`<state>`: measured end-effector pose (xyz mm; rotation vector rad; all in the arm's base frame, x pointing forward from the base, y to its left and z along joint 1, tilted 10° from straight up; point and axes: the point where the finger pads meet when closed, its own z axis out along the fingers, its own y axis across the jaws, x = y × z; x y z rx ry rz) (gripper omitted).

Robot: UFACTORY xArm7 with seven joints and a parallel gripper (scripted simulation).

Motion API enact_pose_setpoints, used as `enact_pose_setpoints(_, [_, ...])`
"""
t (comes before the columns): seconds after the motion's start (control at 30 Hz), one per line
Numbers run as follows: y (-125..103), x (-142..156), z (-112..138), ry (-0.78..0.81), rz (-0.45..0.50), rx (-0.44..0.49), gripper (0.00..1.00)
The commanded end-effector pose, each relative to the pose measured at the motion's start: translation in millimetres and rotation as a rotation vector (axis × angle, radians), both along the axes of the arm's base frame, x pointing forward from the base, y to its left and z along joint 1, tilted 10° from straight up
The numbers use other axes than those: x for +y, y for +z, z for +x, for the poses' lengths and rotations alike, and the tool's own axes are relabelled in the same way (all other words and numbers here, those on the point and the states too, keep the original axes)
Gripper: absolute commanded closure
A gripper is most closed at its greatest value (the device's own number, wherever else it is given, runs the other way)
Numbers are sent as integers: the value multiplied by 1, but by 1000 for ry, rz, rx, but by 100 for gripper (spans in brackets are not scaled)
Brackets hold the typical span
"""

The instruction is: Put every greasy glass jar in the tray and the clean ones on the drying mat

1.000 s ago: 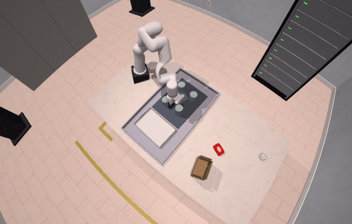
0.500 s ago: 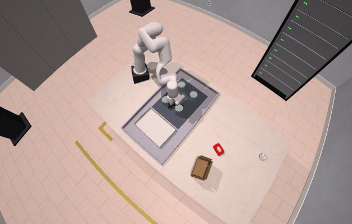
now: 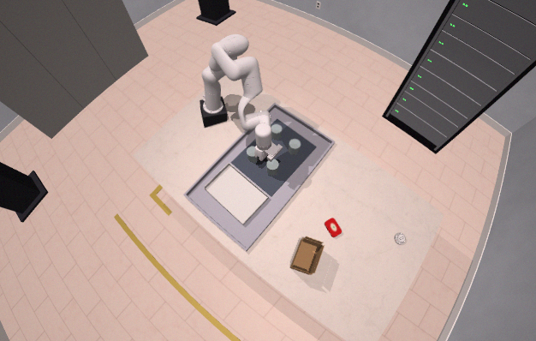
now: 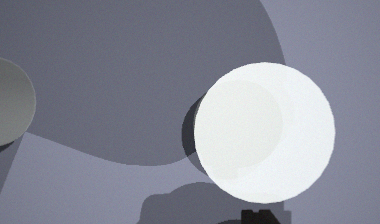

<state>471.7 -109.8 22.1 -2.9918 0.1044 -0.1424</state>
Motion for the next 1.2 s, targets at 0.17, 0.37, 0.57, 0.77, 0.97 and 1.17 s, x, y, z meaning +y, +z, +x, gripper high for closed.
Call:
enact_pose_setpoints(0.17, [2,-1,5,-1,-1,-5,100])
enact_pose_setpoints(0.37, [2,-1,7,-1,-1,-5,100])
enact_pose_setpoints(0.57, [3,-2,9,-1,-1,-5,100])
enact_pose_setpoints(0.77, [3,-2,11,-1,-1,-5,100])
enact_pose_setpoints(0.97, [3,-2,12,-1,-1,-5,100])
enact_pose_setpoints(1.17, [4,-2,13,-1,-1,-5,100])
